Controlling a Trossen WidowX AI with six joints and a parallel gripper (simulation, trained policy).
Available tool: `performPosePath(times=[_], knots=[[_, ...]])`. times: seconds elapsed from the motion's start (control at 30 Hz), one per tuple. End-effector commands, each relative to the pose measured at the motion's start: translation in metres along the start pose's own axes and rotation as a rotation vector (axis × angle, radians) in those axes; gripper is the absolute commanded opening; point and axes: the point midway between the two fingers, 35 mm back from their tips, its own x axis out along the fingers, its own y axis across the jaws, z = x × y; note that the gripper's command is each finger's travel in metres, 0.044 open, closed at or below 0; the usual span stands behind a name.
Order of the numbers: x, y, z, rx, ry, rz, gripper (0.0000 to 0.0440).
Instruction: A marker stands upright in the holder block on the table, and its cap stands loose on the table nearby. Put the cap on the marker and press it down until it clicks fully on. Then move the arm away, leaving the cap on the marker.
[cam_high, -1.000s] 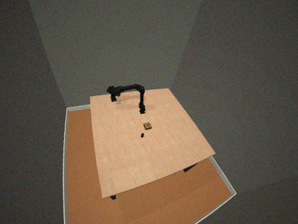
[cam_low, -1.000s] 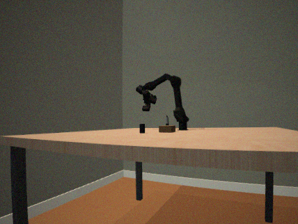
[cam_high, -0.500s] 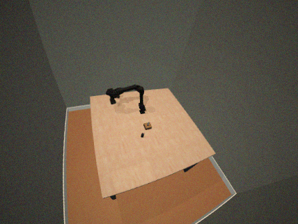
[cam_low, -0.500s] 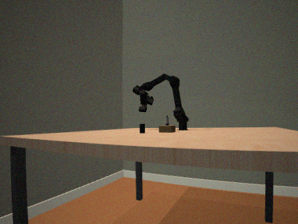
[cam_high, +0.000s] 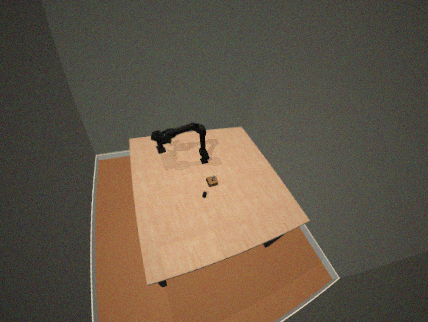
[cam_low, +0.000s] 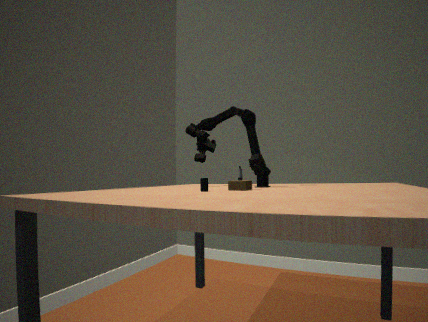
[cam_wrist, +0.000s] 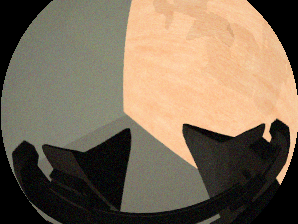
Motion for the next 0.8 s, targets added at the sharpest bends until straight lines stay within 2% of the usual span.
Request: performPosePath(times=[0.0,0.77], knots=[[-0.002,-0.009,-0.009,-0.004,0.015,-0.019,0.0261],[-0.023,-0.056,-0.047,-0.015,0.098,-0.107,0.0290]])
